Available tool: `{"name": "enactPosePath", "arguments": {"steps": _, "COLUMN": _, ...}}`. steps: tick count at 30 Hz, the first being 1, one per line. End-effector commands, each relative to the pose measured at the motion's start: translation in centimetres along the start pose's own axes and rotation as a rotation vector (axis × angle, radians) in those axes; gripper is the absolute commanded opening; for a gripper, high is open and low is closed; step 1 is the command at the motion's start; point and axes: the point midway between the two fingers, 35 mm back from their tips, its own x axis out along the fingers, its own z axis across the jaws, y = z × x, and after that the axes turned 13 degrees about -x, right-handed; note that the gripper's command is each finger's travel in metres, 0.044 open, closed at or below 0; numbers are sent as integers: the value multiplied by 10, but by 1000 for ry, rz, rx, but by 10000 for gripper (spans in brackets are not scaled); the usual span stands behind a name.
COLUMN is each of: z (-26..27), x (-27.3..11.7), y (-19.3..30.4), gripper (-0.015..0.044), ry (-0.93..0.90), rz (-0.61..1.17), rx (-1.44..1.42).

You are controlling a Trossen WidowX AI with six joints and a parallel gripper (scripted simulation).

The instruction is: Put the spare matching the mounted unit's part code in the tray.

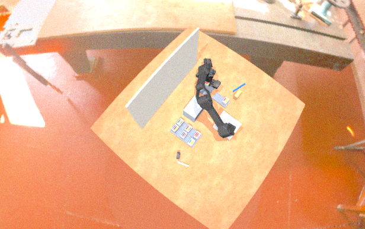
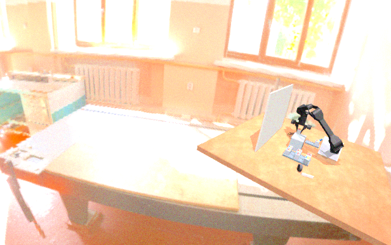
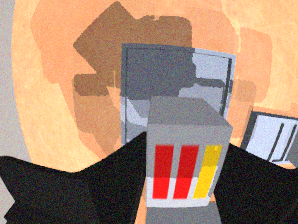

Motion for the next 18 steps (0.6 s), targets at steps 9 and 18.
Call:
{"name": "enactPosePath", "arguments": {"steps": 9, "z": 0, "x": 8, "y": 2, "gripper": 0, "ry": -6, "rz": 2, "rx": 4}}
{"name": "enactPosePath", "arguments": {"steps": 18, "z": -1, "x": 15, "y": 3, "gripper": 0, "ry": -6, "rz": 3, "rx": 3}}
